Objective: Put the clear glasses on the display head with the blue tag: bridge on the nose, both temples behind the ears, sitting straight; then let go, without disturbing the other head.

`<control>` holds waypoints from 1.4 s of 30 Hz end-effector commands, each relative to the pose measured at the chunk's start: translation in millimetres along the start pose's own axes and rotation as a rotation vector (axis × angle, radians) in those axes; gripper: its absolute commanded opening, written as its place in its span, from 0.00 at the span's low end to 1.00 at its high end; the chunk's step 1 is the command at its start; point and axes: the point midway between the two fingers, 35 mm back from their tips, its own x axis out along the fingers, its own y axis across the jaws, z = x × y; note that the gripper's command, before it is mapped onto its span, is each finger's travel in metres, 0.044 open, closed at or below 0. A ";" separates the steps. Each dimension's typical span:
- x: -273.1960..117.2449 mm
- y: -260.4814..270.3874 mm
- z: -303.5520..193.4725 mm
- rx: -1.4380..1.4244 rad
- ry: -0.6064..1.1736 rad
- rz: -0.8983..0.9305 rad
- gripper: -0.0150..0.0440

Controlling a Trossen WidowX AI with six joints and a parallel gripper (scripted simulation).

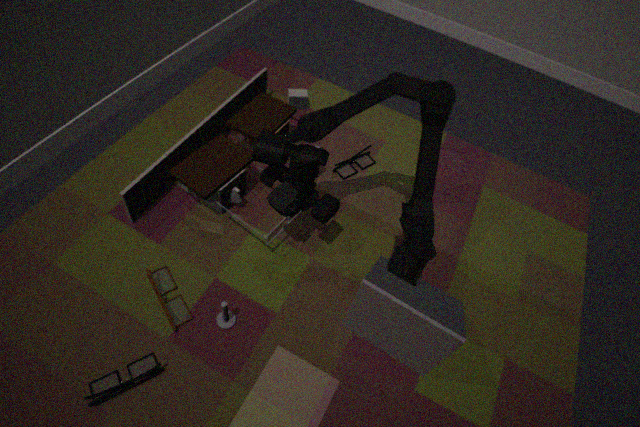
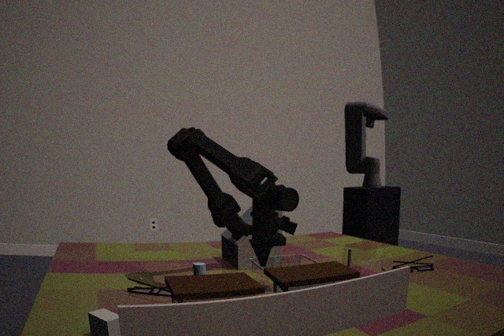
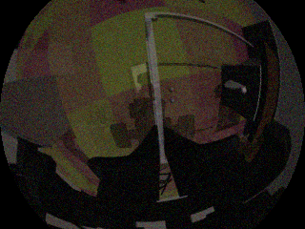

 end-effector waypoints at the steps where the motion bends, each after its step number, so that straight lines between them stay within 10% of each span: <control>1: 1.4 -5.9 0.6 -0.006 0.005 0.003 0.25; 42: 1.5 -64.7 0.1 -0.004 0.005 0.006 0.25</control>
